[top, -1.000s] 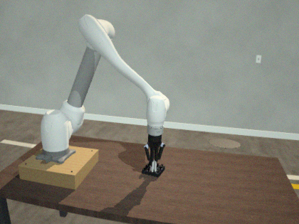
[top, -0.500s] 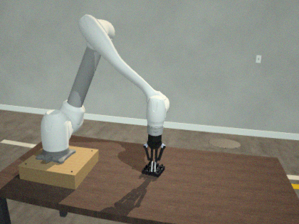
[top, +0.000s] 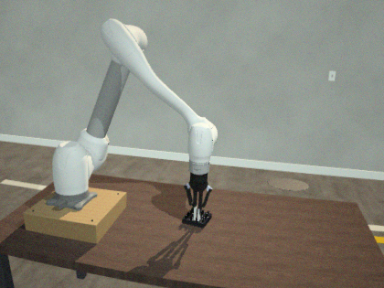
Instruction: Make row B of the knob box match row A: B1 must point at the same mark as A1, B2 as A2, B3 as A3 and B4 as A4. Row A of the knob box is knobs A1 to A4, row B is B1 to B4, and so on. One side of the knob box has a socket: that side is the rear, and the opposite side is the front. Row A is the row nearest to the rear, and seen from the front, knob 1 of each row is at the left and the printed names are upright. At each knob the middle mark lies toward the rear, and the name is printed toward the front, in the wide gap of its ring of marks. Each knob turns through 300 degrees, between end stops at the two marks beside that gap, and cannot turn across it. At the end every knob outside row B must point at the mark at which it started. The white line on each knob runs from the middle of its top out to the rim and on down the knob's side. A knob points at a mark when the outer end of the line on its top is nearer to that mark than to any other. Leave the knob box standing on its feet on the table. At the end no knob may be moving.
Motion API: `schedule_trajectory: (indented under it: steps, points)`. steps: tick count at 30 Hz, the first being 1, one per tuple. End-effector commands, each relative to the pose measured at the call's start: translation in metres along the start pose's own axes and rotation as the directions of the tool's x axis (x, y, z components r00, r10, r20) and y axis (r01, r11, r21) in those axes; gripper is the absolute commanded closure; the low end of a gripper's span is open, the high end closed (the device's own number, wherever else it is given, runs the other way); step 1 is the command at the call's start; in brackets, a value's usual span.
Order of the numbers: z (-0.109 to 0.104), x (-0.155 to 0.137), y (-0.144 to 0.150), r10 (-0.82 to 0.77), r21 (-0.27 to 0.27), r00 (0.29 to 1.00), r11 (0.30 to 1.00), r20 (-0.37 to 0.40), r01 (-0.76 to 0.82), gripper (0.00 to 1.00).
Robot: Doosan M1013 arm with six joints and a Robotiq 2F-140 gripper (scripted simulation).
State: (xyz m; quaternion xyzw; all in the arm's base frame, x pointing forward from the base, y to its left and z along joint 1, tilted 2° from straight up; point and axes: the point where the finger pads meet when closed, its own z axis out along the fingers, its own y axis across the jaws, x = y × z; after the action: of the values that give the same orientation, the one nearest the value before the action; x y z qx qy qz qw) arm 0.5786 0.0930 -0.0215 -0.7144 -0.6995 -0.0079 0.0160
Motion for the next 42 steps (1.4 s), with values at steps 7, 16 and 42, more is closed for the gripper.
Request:
schedule_trajectory:
  steps: [7, 16, 42]
  points:
    - [-0.0001, 0.0001, 0.0, 0.117, 0.0, 0.993, 0.993, 0.001, -0.117, 0.95]
    - [-0.0001, 0.0001, 0.0, 0.167, 0.0, 0.986, 0.986, 0.001, -0.167, 0.95]
    - [-0.0001, 0.0001, 0.0, 0.191, 0.0, 0.982, 0.982, 0.001, -0.191, 0.88]
